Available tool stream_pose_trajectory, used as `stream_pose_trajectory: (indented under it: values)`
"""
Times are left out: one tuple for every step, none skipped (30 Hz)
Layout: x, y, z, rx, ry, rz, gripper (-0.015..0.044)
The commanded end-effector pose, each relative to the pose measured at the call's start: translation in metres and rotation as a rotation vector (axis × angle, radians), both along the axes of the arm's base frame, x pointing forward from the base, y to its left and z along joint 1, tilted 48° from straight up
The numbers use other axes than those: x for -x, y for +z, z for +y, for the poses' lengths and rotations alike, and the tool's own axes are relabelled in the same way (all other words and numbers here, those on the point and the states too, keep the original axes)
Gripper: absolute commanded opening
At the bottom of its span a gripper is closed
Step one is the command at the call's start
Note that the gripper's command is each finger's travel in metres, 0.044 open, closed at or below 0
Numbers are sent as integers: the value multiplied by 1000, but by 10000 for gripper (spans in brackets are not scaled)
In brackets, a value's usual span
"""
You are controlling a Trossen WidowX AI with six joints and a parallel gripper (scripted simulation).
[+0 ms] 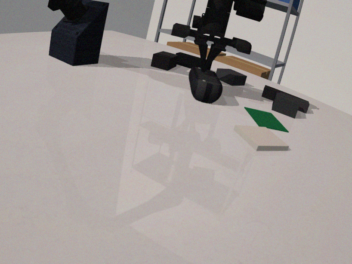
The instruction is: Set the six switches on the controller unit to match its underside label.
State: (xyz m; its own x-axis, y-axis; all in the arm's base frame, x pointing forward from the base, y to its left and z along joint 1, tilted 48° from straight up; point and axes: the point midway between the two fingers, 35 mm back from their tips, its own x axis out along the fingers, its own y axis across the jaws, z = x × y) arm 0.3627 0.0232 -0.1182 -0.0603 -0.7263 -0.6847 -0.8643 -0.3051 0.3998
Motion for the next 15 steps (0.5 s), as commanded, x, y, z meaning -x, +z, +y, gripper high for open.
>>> stream_pose_trajectory:
  values:
    - [3, -4, -4, 6, 6, 9, 0]
    - [3, -4, -4, 6, 6, 9, 0]
    - [3, -5, -5, 6, 6, 9, 0]
    - [3, -6, -6, 6, 6, 9, 0]
    - [3, -8, -8, 6, 6, 9, 0]
    - [3, -9, -9, 7, 6, 9, 0]
    - [3, -9, -9, 7, 6, 9, 0]
    - [3, -9, -9, 7, 6, 9, 0]
    - [3, -9, -9, 7, 6, 9, 0]
    - [3, -9, -9, 7, 6, 9, 0]
    - [3, -9, -9, 7, 6, 9, 0]
    - [3, -9, -9, 7, 6, 9, 0]
    - [3, -9, -9, 7, 6, 9, 0]
    - [3, -9, -9, 7, 6, 9, 0]
    - [3, -9, -9, 7, 6, 9, 0]
